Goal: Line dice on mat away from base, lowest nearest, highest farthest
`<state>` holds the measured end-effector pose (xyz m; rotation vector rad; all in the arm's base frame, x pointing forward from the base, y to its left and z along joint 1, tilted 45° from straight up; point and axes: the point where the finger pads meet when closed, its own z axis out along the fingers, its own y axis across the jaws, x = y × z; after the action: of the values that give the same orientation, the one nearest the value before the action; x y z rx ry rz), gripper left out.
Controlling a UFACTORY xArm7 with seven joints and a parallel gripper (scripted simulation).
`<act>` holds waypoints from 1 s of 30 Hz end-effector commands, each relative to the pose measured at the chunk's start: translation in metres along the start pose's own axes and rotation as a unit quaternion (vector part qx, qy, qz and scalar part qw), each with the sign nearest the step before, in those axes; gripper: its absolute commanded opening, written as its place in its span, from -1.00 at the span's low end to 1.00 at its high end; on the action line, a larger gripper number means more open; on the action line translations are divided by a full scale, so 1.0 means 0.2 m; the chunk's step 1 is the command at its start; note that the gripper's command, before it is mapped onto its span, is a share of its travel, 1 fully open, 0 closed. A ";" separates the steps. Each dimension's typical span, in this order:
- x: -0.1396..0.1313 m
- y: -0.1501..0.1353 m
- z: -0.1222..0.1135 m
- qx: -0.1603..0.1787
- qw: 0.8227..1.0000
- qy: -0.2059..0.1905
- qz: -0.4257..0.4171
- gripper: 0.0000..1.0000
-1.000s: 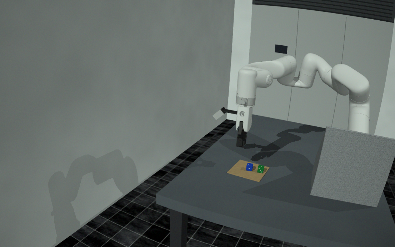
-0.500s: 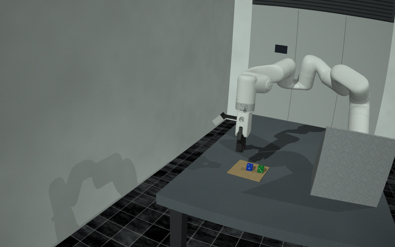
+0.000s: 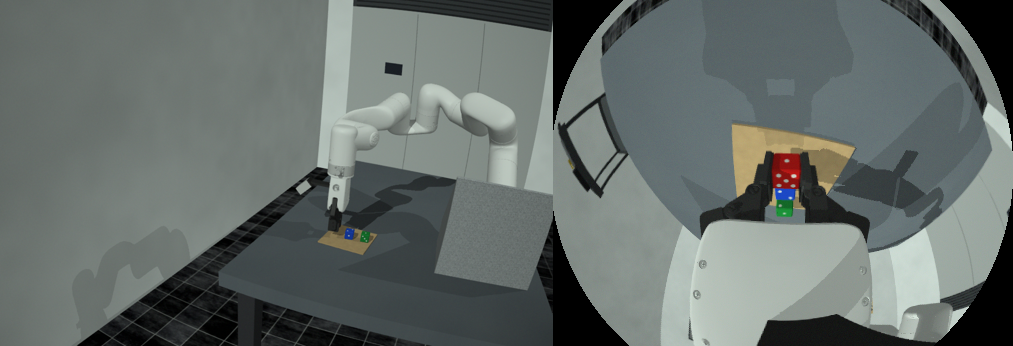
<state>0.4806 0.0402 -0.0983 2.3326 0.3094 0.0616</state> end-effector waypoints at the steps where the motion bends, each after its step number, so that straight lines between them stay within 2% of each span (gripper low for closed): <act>1: 0.01 -0.01 0.04 0.001 1.000 0.002 0.000 -0.58; 30: 0.01 -0.01 0.07 0.001 1.000 0.002 0.000 -0.58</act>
<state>0.4833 0.0290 -0.1099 2.3326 0.3089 0.0619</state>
